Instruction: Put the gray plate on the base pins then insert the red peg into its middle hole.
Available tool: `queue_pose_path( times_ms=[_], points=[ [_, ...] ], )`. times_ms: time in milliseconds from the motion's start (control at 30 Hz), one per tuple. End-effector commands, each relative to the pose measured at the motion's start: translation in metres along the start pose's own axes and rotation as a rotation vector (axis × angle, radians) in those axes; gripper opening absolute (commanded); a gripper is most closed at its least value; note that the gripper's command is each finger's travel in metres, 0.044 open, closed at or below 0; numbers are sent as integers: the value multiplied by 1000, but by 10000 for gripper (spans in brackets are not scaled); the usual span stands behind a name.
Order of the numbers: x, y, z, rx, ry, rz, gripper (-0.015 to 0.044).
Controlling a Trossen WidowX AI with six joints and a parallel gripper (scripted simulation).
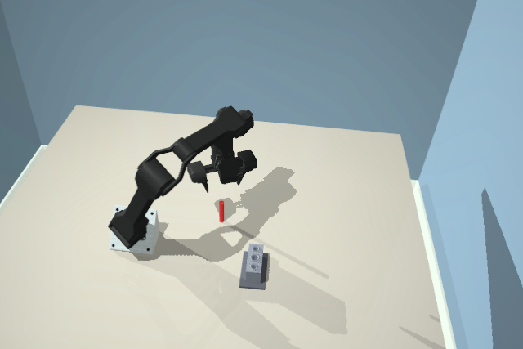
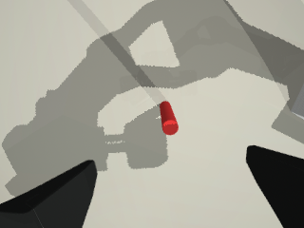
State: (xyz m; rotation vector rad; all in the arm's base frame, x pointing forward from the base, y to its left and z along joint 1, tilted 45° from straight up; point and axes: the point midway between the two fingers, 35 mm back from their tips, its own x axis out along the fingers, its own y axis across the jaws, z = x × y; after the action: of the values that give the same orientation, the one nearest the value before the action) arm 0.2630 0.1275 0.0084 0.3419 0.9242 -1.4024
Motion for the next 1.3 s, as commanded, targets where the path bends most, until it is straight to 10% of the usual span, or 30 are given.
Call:
queue_pose_path(
  times_ms=[0,1267],
  points=[
    [4,-2,-3,20,-1,-6,440],
    [79,-3,-1,21,-3,-6,440]
  ],
)
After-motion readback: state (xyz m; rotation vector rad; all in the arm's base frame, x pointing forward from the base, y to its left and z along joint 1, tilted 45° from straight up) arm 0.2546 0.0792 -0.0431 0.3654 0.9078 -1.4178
